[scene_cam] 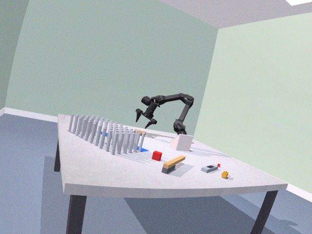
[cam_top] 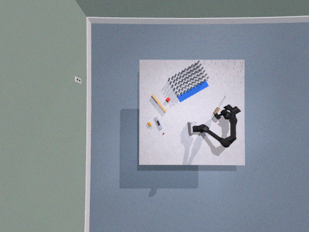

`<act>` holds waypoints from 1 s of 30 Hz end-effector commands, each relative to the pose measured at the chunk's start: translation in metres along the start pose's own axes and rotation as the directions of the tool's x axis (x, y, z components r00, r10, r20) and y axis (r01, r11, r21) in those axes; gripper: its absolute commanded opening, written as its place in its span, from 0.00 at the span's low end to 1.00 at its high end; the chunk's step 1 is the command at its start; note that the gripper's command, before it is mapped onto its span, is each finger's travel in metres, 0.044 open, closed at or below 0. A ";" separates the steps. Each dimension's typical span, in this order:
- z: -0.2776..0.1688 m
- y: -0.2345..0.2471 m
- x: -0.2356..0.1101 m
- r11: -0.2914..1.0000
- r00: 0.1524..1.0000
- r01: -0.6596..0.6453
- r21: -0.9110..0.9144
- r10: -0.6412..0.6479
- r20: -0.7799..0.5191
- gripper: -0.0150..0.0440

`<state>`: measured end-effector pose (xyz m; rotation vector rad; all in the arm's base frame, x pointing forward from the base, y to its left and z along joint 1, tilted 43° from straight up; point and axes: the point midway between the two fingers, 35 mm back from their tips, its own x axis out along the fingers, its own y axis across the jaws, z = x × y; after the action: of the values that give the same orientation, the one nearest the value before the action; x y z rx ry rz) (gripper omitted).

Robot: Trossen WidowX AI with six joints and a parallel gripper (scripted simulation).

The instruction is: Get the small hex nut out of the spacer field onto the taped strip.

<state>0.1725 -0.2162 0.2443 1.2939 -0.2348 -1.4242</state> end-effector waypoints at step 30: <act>0.000 -0.010 -0.001 0.243 0.968 -0.027 0.970 0.247 -0.035 0.73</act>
<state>0.1656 -0.2123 0.2386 2.3226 -1.2624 -0.8970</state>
